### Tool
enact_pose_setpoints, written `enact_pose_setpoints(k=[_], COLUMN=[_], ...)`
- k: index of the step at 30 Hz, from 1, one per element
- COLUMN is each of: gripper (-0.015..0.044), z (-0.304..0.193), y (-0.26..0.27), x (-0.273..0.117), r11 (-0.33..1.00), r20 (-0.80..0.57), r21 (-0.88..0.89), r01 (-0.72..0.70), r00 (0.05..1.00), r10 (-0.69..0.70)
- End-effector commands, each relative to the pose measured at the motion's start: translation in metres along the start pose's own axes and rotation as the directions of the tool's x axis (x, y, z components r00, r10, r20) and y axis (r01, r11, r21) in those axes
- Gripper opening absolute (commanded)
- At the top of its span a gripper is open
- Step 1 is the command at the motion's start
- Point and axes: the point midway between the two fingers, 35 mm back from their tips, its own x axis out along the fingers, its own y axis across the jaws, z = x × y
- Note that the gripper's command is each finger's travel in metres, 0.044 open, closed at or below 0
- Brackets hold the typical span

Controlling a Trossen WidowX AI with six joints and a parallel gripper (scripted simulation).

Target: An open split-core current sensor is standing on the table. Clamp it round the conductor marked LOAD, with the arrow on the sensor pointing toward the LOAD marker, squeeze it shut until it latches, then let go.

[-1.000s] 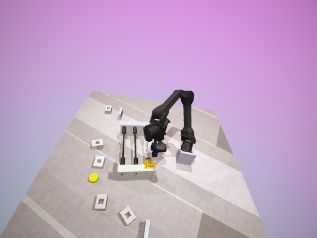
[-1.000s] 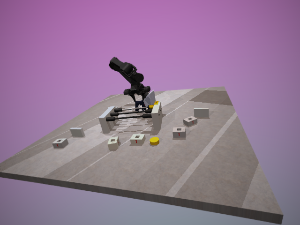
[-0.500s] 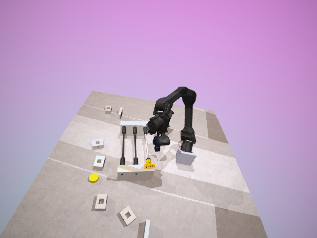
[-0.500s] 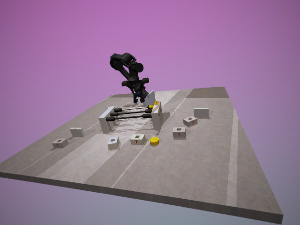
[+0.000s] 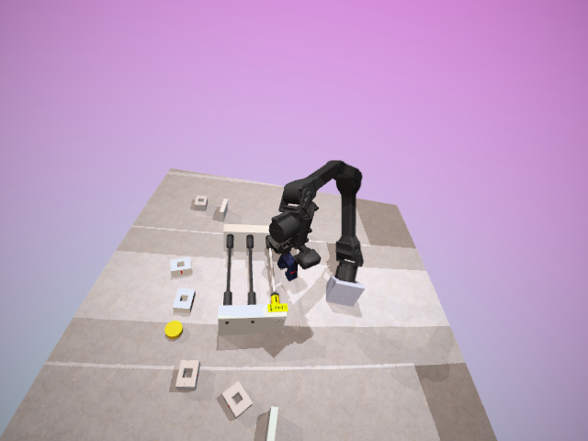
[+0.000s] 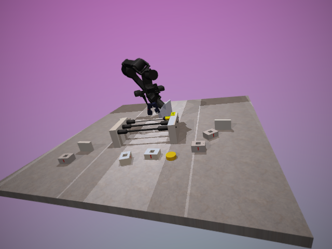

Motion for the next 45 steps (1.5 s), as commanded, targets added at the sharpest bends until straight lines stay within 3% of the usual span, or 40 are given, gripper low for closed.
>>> enact_pose_setpoints(k=[1, 14, 28, 33, 45], gripper=[0.0000, 0.0000, 0.0000, 0.0000, 0.0000], z=[0.006, 0.021, 0.036, 0.040, 0.041], y=[-0.002, -0.009, -0.017, -0.019, -0.020], x=[0.000, 0.003, 0.007, 0.008, 0.020], r11=[0.990, 0.843, 0.520, 0.422, 0.419], r20=[0.003, 0.004, 0.004, 0.004, 0.005], r21=[-0.143, -0.538, -0.854, -0.906, -0.908], r01=[0.003, 0.005, 0.006, 0.006, 0.006], r00=[1.000, 1.000, 1.000, 1.000, 1.000], r10=[-0.003, -0.003, -0.004, -0.005, -0.005])
